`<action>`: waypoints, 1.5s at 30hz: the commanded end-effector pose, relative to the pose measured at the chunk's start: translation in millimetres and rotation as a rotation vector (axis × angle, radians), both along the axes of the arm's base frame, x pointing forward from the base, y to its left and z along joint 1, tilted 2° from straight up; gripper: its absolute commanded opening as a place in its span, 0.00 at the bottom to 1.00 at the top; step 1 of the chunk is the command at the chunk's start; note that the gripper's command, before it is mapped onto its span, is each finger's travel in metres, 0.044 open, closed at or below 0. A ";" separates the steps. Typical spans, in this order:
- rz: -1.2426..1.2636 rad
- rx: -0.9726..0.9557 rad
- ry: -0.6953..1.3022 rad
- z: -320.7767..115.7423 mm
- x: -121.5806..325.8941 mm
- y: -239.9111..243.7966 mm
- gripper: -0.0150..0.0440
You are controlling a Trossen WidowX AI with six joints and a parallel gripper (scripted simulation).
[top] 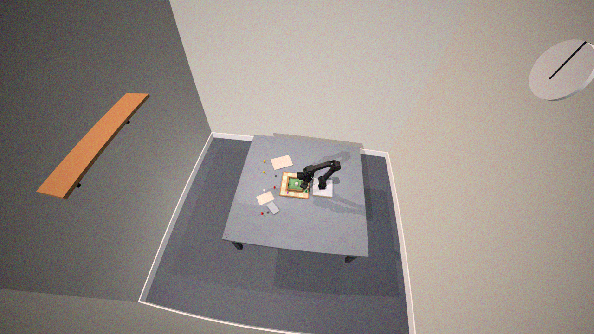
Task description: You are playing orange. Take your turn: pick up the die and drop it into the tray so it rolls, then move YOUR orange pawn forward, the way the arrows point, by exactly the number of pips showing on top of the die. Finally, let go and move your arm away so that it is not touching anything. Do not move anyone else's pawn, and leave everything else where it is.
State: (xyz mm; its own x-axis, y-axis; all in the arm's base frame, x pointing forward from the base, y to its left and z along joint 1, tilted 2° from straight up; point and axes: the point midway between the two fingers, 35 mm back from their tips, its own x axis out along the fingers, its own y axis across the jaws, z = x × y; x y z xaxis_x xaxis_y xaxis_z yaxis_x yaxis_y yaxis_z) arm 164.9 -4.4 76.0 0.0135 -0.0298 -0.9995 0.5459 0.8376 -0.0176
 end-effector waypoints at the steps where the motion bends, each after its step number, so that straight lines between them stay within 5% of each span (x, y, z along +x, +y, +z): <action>1: 0.000 0.002 0.007 -8.3 -1.3 -0.1 0.59; 25: -0.004 0.003 0.006 -43.7 -1.3 -1.1 0.59; 32: -0.004 0.003 0.006 -43.7 -1.3 -1.1 0.28; 45: -0.004 0.003 0.005 -23.5 3.3 0.2 0.25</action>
